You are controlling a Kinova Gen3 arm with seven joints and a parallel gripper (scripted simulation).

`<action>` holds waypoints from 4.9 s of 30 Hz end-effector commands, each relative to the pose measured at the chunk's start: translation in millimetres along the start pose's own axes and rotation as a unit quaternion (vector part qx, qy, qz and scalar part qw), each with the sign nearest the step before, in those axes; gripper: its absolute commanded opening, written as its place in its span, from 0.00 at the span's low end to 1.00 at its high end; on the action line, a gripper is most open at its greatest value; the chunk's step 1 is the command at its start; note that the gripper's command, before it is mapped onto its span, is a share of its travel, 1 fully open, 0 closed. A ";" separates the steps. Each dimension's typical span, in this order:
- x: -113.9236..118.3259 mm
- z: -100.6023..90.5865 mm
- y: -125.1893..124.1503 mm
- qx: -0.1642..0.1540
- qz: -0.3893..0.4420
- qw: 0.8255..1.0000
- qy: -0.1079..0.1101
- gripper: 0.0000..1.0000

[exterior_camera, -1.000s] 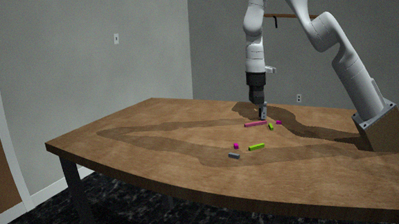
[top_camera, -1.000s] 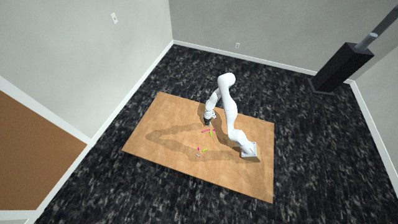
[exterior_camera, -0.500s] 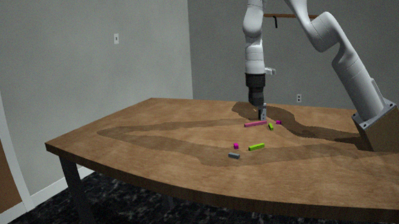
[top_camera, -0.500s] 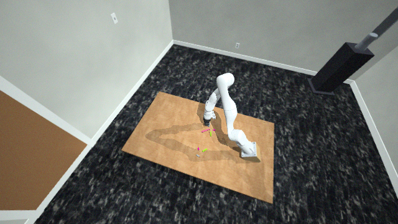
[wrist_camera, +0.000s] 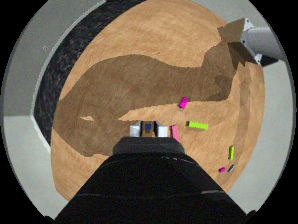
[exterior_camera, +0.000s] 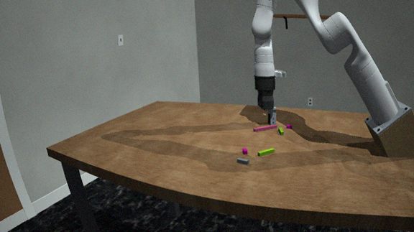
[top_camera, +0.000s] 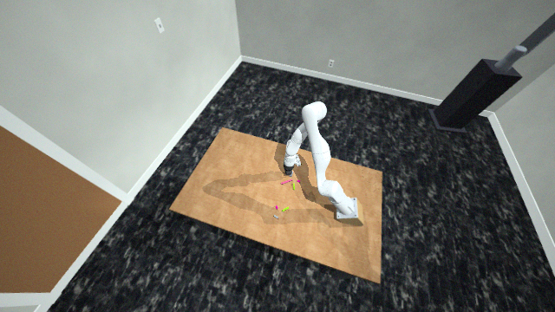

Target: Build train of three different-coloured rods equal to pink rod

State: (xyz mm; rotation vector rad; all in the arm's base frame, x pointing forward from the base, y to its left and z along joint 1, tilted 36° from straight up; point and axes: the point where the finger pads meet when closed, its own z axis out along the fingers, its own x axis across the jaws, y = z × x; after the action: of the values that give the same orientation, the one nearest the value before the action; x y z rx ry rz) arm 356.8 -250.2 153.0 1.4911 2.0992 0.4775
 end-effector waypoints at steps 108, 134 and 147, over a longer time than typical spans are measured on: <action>-0.2 -100.2 0.0 0.000 0.000 1.000 0.000 0.24; 49.9 -115.6 60.6 -0.018 -0.015 1.000 -0.019 0.24; 141.1 -110.4 98.7 -0.014 -0.035 0.999 -0.013 0.24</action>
State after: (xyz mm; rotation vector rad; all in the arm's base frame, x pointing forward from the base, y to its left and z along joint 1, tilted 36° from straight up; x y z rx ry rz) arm 333.2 -90.3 276.3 1.3944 2.0875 0.4908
